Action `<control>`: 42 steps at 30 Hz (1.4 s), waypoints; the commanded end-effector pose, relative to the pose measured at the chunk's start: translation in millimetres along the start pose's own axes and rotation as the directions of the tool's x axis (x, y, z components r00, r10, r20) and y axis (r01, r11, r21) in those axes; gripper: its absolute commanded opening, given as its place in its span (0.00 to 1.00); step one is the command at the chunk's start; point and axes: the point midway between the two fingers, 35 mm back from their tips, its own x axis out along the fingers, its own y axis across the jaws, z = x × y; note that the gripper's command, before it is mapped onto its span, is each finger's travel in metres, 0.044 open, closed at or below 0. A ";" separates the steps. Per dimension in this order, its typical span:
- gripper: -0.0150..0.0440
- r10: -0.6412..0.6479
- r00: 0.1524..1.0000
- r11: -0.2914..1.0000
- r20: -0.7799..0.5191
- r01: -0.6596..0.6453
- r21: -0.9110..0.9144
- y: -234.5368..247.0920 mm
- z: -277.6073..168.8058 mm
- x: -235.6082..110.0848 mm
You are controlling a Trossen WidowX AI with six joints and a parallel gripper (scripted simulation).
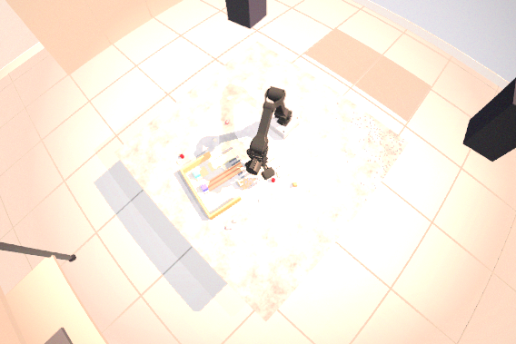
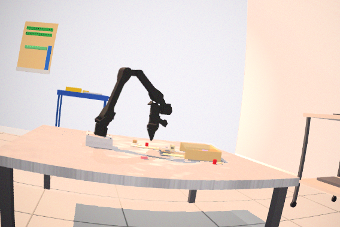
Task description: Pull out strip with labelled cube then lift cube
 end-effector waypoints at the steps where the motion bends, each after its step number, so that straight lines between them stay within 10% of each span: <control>1: 1.00 0.003 1.000 1.000 0.000 -0.003 -0.003 0.2 15.6 -2.2; 34: 1.00 0.004 1.000 1.000 0.011 -0.004 -0.003 4.7 125.9 -18.1; 42: 0.68 0.004 1.000 1.000 0.011 -0.003 -0.003 5.0 126.6 -7.8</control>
